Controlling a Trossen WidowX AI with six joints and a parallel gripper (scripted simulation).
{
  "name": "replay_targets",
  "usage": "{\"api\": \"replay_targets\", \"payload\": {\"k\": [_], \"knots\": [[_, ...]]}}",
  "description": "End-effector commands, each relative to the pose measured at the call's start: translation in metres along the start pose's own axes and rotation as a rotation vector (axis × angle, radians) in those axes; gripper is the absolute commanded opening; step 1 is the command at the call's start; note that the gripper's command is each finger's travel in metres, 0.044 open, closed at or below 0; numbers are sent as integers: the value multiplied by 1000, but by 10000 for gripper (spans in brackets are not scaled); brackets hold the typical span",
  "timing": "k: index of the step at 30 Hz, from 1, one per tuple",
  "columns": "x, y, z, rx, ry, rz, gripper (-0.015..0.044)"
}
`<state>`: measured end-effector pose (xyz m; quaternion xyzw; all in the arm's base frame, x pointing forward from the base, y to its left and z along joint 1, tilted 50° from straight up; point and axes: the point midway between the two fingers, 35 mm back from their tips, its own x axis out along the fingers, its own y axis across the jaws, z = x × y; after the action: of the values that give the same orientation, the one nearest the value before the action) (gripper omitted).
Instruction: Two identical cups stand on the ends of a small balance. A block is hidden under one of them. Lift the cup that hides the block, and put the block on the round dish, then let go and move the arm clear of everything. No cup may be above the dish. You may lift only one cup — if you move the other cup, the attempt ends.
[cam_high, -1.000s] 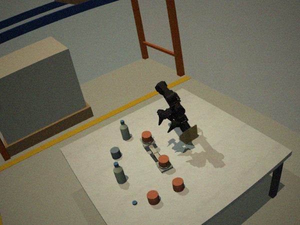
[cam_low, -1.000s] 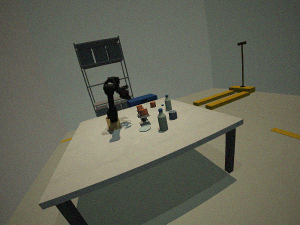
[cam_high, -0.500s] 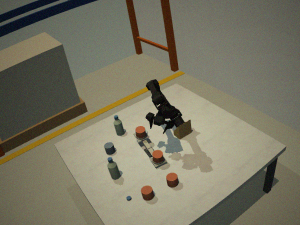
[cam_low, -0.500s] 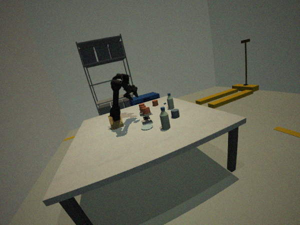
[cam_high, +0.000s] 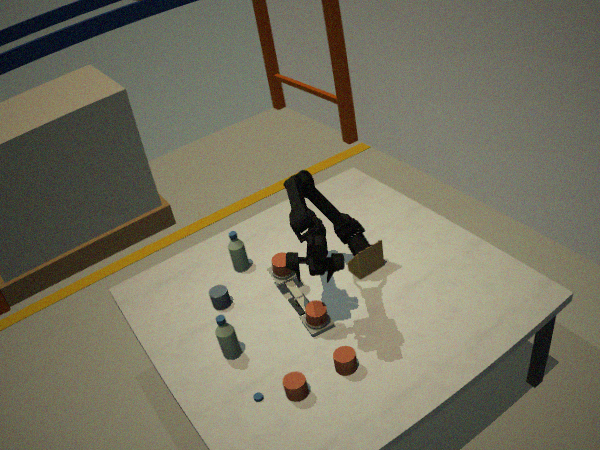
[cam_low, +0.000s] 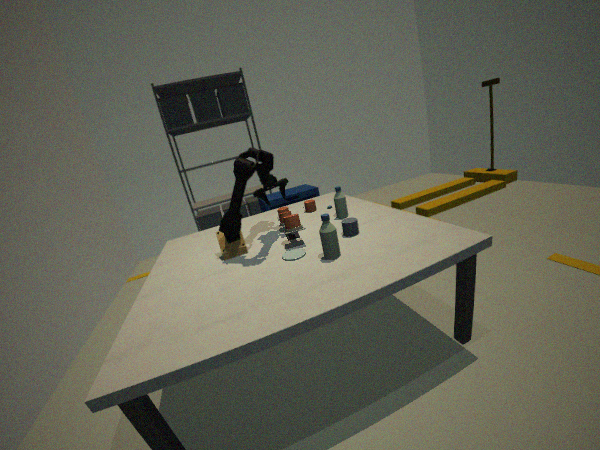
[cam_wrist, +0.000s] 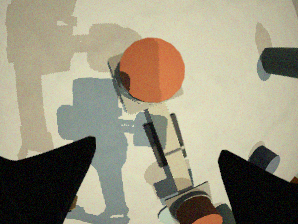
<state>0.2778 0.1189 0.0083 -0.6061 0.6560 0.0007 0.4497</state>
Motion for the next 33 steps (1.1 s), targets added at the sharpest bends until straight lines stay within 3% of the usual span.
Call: {"api": "replay_targets", "payload": {"k": [1,12,33], "knots": [[13,-2,15,-117,11,58,440],[45,-6,46,-427,1,204,440],[71,-2,46,-432,1,206,440]]}}
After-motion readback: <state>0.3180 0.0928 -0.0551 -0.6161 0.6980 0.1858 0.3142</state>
